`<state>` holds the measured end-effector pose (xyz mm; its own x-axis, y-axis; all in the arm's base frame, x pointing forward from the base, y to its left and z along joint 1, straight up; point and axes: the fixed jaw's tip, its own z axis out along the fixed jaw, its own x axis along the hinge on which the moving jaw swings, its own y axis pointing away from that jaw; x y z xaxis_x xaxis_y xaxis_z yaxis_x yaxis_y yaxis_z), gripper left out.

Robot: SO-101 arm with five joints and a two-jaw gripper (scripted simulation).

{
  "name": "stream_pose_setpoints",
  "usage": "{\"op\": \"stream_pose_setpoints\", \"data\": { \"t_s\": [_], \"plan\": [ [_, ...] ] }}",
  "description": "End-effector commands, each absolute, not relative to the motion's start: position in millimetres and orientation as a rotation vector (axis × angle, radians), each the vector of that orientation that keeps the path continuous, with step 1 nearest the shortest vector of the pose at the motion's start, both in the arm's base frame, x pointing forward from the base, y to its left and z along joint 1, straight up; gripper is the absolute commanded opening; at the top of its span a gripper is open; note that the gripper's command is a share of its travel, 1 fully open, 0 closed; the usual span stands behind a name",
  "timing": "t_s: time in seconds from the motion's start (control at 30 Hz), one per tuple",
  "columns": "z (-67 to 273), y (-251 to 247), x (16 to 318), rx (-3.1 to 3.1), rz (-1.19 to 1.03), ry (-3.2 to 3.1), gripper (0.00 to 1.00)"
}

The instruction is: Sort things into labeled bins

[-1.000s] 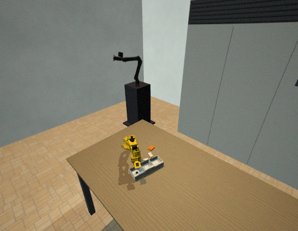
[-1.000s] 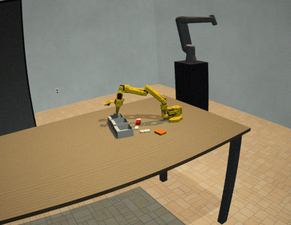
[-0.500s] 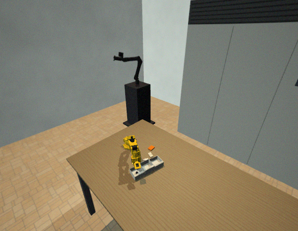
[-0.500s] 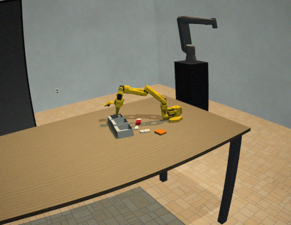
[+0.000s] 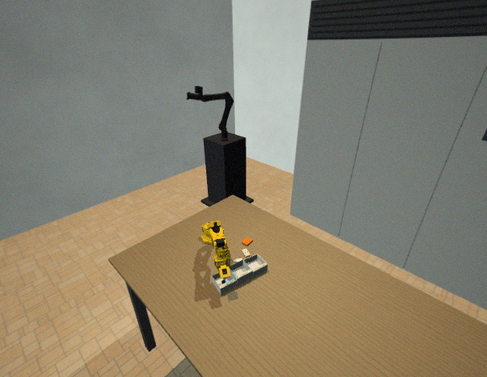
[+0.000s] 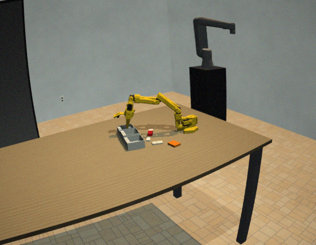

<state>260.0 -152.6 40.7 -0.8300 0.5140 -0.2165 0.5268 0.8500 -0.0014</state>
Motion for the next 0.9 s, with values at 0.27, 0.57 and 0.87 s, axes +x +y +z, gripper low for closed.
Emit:
{"op": "stream_pose_setpoints", "data": {
  "t_s": [0.27, 0.57, 0.87],
  "plan": [
    [56, -158, 265, 0.779, -0.123, 2.738, 0.0],
    [55, -158, 265, 0.779, -0.123, 2.738, 0.0],
    [50, -158, 265, 0.779, -0.123, 2.738, 0.0]
  ]
}}
